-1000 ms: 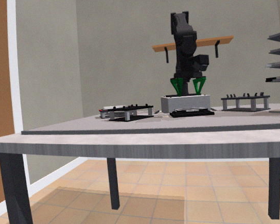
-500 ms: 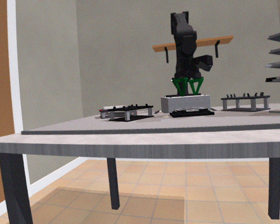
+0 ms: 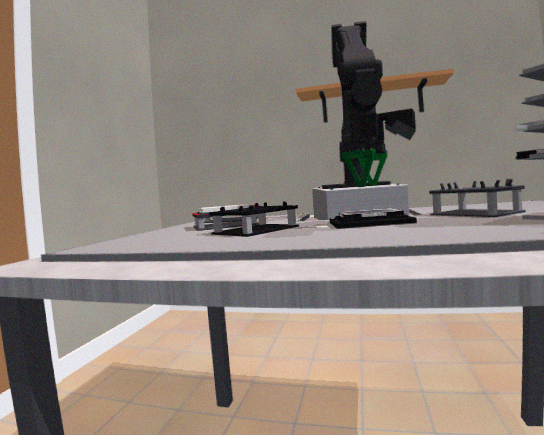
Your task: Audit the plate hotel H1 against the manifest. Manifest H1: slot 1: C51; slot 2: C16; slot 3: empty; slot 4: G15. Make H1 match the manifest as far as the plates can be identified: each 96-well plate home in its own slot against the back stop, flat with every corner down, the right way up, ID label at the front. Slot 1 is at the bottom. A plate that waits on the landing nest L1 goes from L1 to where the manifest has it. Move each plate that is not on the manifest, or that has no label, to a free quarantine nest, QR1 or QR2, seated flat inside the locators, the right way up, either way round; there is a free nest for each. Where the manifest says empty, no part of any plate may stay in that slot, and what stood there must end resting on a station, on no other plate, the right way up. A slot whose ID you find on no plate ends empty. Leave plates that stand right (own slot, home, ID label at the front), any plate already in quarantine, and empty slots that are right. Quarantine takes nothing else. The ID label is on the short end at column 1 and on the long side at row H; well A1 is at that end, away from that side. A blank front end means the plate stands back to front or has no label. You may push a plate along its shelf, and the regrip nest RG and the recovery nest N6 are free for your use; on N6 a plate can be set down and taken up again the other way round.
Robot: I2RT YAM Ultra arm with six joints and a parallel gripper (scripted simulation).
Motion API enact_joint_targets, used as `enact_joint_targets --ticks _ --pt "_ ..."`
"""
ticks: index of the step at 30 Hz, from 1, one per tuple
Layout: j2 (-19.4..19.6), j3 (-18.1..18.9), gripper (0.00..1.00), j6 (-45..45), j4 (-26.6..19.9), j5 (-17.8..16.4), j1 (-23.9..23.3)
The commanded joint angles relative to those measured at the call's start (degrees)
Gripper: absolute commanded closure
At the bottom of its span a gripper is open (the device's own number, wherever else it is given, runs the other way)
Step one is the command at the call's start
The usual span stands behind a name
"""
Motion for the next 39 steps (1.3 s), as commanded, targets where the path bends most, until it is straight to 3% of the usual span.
enact_joint_targets --ticks 1,17,39 --pt "-0.7 0.2 0.00 -6.5 0.0 0.0 0.0" --pt "-0.7 0.2 0.00 -27.7 0.0 0.0 0.0" --pt "2.4 -2.8 0.00 -27.7 6.0 0.0 0.0"
